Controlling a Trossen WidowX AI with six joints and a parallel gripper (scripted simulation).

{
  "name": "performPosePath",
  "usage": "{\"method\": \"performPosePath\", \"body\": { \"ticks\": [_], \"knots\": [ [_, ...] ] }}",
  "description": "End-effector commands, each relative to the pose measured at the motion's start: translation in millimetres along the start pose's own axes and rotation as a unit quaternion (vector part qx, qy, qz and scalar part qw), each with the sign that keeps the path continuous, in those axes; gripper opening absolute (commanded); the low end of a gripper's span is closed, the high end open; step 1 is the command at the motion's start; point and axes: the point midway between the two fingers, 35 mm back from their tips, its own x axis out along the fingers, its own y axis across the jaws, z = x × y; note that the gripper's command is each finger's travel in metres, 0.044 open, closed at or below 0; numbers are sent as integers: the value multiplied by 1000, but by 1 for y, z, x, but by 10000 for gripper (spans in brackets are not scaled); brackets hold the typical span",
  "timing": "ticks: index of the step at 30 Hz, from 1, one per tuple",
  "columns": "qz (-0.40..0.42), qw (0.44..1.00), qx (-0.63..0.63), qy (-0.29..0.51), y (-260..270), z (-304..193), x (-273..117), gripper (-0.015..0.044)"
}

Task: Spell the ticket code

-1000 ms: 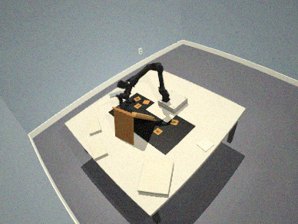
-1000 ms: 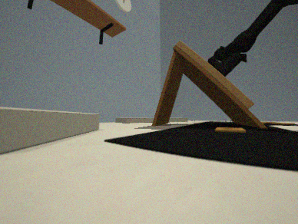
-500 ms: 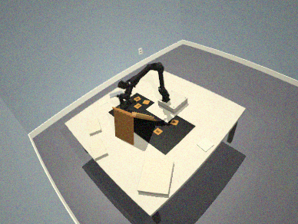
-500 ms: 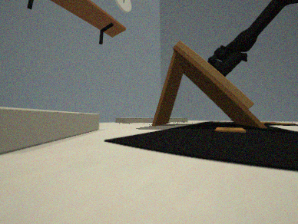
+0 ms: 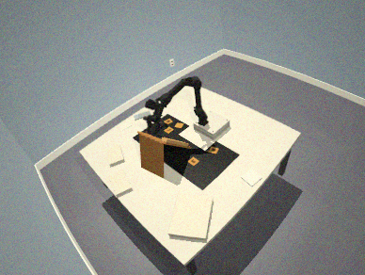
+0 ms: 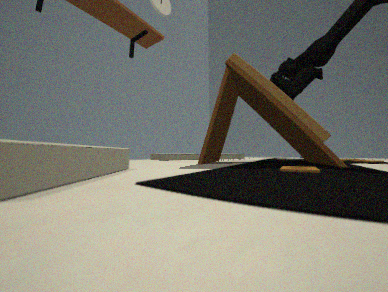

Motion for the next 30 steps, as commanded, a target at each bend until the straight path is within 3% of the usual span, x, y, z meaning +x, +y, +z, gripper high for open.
{"method": "performPosePath", "body": {
  "ticks": [1,30],
  "knots": [
    [-2,1000,0,-1,2,0,-1,0],
    [-1,1000,1,-1,23,0,-1,0]
  ]
}}
